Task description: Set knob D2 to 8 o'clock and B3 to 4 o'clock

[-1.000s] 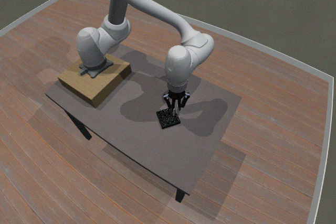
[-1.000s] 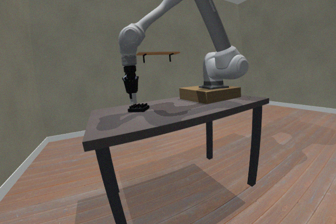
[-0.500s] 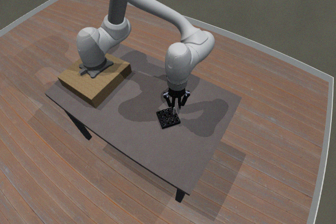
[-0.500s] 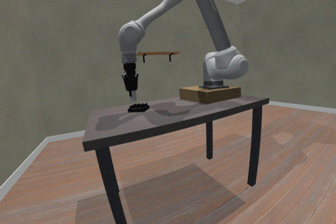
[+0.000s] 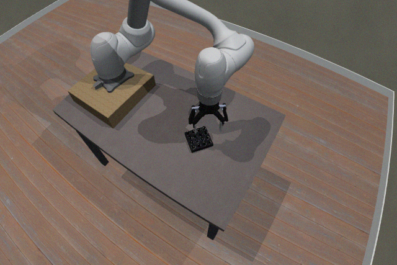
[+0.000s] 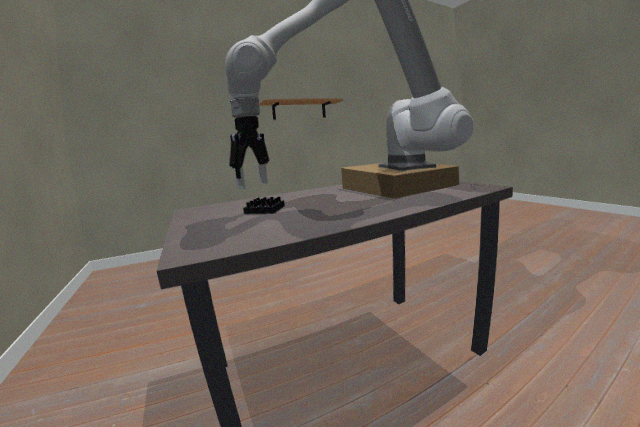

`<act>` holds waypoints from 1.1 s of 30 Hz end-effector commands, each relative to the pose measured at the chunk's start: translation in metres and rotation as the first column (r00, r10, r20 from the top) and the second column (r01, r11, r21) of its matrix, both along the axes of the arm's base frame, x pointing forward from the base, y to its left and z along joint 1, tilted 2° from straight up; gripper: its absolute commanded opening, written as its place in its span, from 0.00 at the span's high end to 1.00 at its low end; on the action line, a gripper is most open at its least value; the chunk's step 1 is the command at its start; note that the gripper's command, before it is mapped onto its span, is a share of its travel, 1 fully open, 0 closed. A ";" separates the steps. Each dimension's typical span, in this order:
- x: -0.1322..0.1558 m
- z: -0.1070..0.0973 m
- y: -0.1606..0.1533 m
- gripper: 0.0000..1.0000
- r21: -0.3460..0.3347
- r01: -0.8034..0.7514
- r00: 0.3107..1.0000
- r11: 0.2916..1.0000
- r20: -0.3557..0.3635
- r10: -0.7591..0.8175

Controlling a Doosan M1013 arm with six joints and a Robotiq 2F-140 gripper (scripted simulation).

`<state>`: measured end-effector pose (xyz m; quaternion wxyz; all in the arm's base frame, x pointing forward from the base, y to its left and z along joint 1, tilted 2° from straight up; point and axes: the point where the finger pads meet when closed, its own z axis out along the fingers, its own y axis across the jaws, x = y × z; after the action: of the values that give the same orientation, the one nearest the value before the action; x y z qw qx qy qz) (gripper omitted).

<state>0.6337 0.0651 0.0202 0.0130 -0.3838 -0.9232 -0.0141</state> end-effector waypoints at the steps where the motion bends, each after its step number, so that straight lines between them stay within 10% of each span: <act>1: 0.000 0.007 0.000 0.00 0.000 0.000 1.000 1.000 0.000 0.000; 15: 0.001 0.081 -0.003 0.00 0.000 0.000 1.000 1.000 0.000 0.000; 33: 0.001 0.088 -0.003 0.00 0.000 0.000 1.000 1.000 0.000 0.000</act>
<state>0.6348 0.0619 0.1077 0.0130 -0.3838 -0.9232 -0.0140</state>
